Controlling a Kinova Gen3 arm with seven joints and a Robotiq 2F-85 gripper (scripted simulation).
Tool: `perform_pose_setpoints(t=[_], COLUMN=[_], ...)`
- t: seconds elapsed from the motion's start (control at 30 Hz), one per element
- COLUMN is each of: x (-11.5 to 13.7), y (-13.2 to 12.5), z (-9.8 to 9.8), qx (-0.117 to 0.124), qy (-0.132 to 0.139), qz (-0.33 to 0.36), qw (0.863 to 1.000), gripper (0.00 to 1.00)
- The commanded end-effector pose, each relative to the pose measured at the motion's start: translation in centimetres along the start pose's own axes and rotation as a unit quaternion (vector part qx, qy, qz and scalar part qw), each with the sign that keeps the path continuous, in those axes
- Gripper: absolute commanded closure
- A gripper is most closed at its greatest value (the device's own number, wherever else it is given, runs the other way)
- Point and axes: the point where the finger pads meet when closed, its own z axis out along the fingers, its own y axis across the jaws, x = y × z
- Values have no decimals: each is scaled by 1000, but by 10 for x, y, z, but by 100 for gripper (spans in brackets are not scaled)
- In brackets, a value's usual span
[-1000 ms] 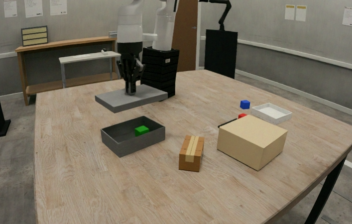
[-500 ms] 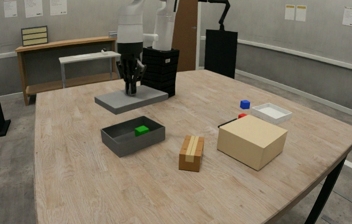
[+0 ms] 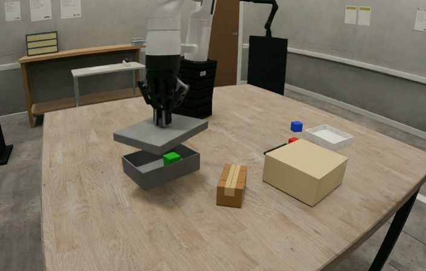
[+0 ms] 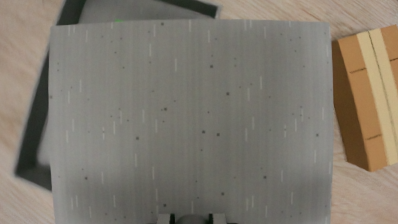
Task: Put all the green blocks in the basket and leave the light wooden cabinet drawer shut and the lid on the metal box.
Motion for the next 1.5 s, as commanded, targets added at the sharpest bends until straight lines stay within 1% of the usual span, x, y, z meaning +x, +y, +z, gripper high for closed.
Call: perform_pose_setpoints(t=[0.0,0.17,0.3,0.4,0.57,0.77,1.47], x=[-21,-43,-56,-58,-66,-68,-68], y=[23,50,66,69,80,83,84], z=[0,0,-1,-1,-1,0,2], qx=[0,-1,-2,-2,-4,-4,-4], qy=[4,6,9,10,15,17,17], qz=[-60,-135,-182,-192,-225,-237,-237], qw=[998,991,983,981,974,971,971], gripper=[90,90,90,90,90,90,90])
